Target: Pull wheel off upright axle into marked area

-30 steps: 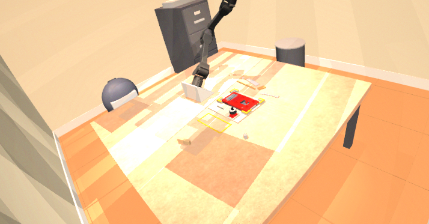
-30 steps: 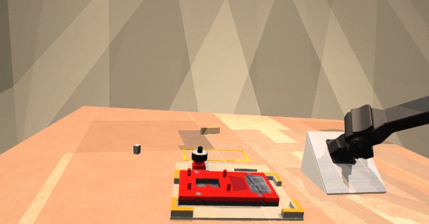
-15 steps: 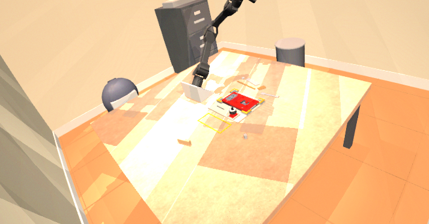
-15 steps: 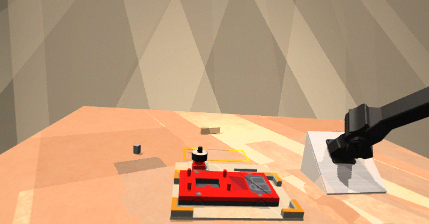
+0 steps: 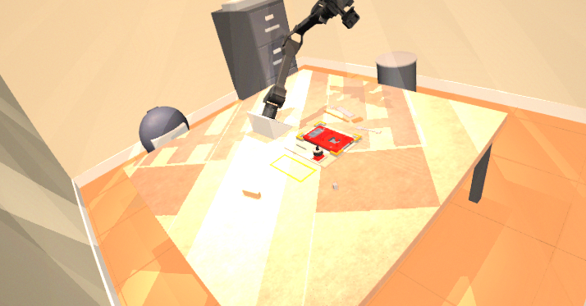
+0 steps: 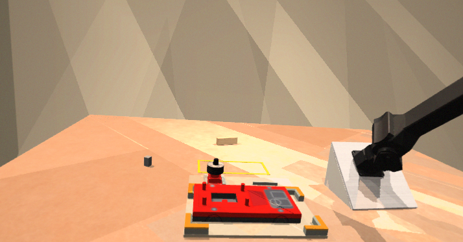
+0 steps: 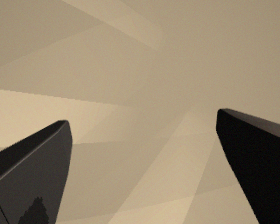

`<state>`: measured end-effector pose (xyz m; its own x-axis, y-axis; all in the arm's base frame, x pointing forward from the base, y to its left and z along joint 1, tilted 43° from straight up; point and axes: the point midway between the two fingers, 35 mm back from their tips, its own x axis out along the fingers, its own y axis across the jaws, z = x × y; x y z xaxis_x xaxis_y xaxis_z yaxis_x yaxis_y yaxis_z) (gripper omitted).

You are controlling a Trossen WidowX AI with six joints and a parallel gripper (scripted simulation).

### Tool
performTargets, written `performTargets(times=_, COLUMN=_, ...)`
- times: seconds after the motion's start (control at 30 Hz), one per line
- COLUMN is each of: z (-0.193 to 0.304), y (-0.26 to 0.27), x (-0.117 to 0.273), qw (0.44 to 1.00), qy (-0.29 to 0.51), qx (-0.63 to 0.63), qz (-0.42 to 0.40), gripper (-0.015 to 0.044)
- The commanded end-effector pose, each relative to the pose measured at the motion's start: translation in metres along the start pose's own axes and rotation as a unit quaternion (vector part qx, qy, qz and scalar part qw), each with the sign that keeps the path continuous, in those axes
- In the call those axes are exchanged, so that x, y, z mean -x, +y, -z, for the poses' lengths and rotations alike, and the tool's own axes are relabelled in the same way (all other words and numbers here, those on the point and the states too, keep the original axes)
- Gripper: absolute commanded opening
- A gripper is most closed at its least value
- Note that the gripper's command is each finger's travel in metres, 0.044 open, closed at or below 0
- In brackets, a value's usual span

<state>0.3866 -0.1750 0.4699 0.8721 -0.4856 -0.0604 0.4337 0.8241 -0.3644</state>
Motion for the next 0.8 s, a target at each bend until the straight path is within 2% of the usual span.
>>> performTargets(times=0.0, z=0.031, y=0.021, x=-0.021, qw=0.998, qy=0.047, qx=0.012, qz=-0.042, gripper=0.03)
performTargets(times=0.37, z=0.122, y=0.077, x=-0.055, qw=0.97, qy=0.179, qx=0.028, qz=-0.165, gripper=0.03)
performTargets(times=0.77, z=0.226, y=0.137, x=-0.057, qw=0.896, qy=0.324, qx=0.011, qz=-0.302, gripper=0.03)
